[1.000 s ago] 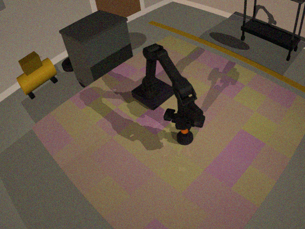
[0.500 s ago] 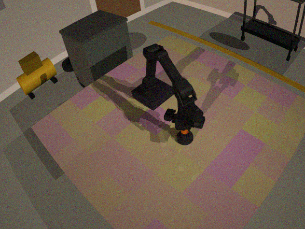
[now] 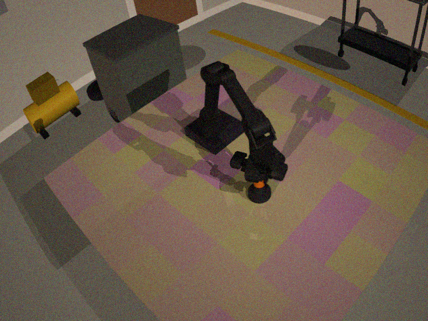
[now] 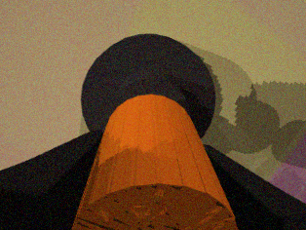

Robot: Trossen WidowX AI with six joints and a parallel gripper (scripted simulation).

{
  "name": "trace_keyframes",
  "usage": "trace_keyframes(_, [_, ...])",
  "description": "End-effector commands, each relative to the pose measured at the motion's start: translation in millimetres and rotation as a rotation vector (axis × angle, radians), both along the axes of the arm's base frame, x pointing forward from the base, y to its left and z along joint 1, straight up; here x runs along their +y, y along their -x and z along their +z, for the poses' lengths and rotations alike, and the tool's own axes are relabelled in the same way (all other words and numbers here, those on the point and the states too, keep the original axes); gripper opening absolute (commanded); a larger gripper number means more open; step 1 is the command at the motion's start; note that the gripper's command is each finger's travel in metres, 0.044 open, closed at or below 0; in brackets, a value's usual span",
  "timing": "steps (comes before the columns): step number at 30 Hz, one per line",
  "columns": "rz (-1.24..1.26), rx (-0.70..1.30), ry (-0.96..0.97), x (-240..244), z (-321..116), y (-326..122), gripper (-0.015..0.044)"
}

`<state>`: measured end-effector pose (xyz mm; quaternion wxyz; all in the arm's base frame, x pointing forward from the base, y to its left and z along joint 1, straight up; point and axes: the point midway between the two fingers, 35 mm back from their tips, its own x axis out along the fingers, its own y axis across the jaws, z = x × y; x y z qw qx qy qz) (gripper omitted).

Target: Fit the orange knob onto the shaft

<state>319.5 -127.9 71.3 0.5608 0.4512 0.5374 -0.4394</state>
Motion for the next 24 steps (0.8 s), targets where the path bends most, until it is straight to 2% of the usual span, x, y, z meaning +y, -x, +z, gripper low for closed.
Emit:
trace_keyframes(1, [-0.013,-0.001,0.002,-1,-1,0,0.0000])
trace_keyframes(24, [-0.007,-0.001,0.002,-1,-13,0,0.0000])
